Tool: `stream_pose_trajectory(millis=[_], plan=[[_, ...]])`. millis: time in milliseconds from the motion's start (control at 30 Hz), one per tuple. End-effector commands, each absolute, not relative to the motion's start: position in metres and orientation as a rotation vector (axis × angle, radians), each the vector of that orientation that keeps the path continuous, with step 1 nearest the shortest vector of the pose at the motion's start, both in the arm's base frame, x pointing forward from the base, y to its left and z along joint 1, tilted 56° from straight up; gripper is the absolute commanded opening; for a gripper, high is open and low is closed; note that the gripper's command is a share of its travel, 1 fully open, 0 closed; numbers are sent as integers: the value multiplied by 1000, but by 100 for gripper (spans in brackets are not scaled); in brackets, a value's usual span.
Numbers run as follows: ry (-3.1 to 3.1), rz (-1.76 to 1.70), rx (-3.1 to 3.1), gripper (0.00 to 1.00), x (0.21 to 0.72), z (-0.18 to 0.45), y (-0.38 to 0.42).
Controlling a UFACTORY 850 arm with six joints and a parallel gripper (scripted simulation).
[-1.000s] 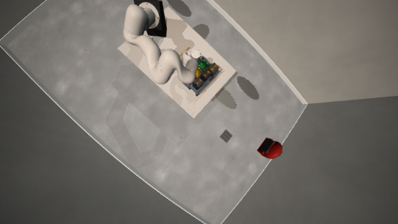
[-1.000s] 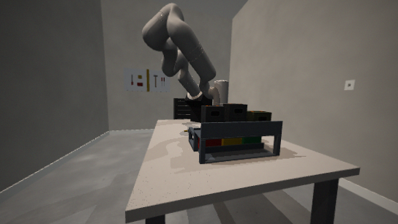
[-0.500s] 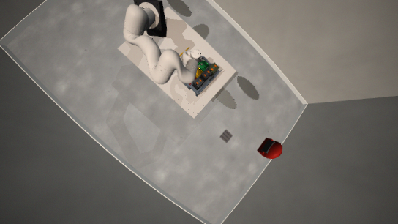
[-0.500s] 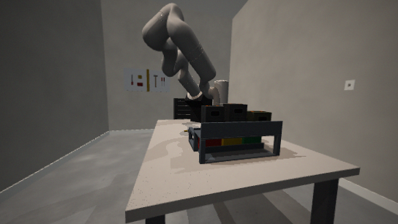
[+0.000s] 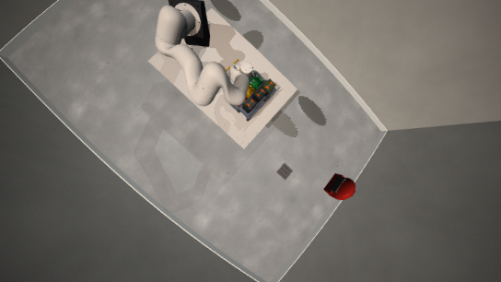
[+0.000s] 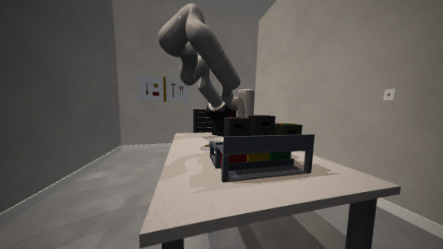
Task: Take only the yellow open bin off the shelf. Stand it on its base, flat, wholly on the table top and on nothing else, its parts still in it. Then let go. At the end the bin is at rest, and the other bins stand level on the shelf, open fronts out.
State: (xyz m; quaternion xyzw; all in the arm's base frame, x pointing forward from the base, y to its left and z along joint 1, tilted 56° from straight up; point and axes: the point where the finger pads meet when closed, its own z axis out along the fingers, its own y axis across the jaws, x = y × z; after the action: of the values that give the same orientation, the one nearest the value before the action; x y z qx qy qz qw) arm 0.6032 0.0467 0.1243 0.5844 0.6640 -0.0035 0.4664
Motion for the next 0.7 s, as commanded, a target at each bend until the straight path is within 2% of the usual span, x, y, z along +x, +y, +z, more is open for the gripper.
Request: stream_pose_trajectory(millis=[0,667], plan=[[1630,-8,1434,0,603,125,47],[1630,-8,1434,0,598,129,52]])
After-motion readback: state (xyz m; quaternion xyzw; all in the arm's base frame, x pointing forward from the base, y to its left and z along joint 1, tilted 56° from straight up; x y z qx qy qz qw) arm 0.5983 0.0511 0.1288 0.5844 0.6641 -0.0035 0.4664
